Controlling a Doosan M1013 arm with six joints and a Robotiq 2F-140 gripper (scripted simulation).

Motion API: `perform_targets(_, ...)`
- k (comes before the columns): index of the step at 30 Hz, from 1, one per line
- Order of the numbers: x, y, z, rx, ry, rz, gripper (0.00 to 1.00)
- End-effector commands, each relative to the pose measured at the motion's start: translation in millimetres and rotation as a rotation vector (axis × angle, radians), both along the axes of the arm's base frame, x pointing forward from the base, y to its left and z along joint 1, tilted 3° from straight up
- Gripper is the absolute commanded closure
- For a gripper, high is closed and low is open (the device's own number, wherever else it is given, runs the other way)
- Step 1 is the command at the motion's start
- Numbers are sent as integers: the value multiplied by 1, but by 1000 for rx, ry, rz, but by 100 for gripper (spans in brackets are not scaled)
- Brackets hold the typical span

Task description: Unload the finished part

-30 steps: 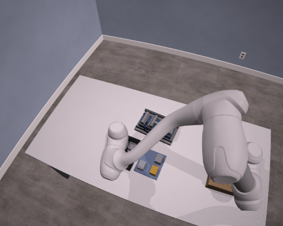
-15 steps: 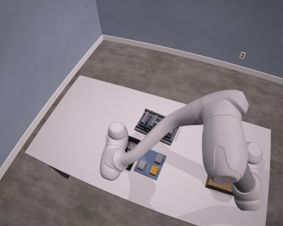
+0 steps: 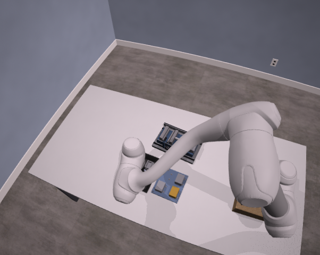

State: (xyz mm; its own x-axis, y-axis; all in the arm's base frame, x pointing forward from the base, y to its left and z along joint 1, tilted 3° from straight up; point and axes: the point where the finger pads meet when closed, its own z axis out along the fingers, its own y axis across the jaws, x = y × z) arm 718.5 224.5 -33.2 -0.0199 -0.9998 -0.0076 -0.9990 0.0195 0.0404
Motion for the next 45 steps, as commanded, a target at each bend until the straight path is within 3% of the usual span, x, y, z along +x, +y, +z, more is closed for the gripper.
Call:
perform_targets(1, -4, 2, -5, 3, 6, 1, 100)
perform_targets(43, -4, 2, -5, 3, 6, 1, 100)
perform_targets(44, -4, 2, -5, 3, 6, 1, 60)
perform_targets(45, -4, 2, -5, 3, 6, 1, 60)
